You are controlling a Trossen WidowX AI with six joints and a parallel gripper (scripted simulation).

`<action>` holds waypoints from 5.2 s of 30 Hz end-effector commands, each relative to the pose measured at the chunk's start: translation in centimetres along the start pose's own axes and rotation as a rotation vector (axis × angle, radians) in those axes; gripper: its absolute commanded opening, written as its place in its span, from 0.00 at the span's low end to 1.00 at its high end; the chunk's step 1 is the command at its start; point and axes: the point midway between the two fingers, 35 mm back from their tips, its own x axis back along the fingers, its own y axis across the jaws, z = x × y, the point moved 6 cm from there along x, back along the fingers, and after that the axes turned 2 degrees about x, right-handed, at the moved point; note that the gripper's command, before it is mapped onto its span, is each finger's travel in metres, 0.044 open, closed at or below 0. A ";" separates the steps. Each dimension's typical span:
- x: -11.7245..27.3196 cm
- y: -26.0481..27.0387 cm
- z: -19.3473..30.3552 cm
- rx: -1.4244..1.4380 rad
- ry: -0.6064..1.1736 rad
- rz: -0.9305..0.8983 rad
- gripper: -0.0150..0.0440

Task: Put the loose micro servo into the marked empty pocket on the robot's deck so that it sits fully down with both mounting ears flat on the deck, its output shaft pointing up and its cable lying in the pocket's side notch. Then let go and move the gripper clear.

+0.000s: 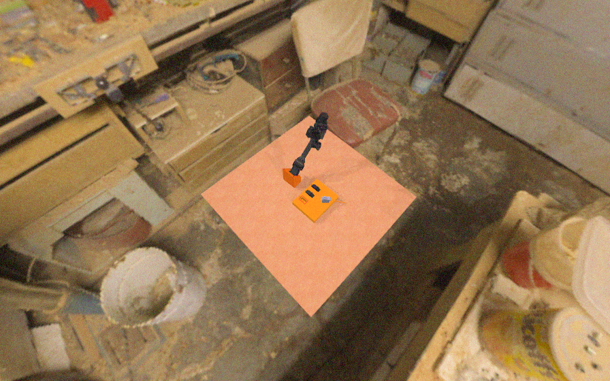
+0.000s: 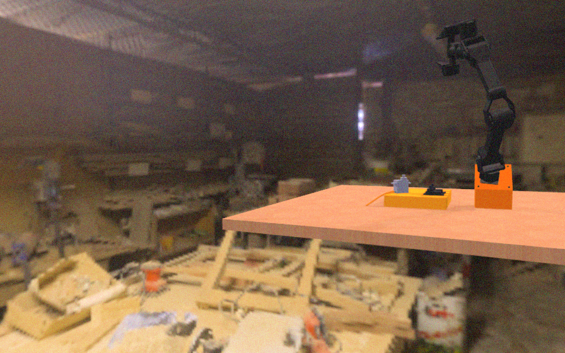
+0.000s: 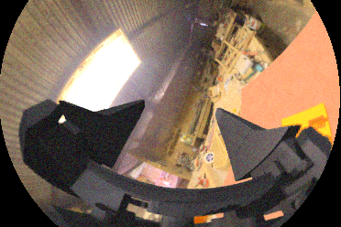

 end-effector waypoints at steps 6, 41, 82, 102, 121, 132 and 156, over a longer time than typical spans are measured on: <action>-5.4 -4.1 2.5 -0.029 0.120 0.229 1.00; -14.3 -27.8 16.7 -0.131 0.345 1.318 1.00; -11.2 -41.0 20.9 -0.147 0.238 1.729 1.00; -11.1 -41.5 21.0 -0.147 0.238 1.729 0.43; -11.2 -38.7 19.9 -0.146 0.236 1.729 0.25; -10.1 -38.7 18.8 -0.146 0.236 1.729 0.25; -12.6 -40.7 12.4 -0.145 0.232 1.727 0.25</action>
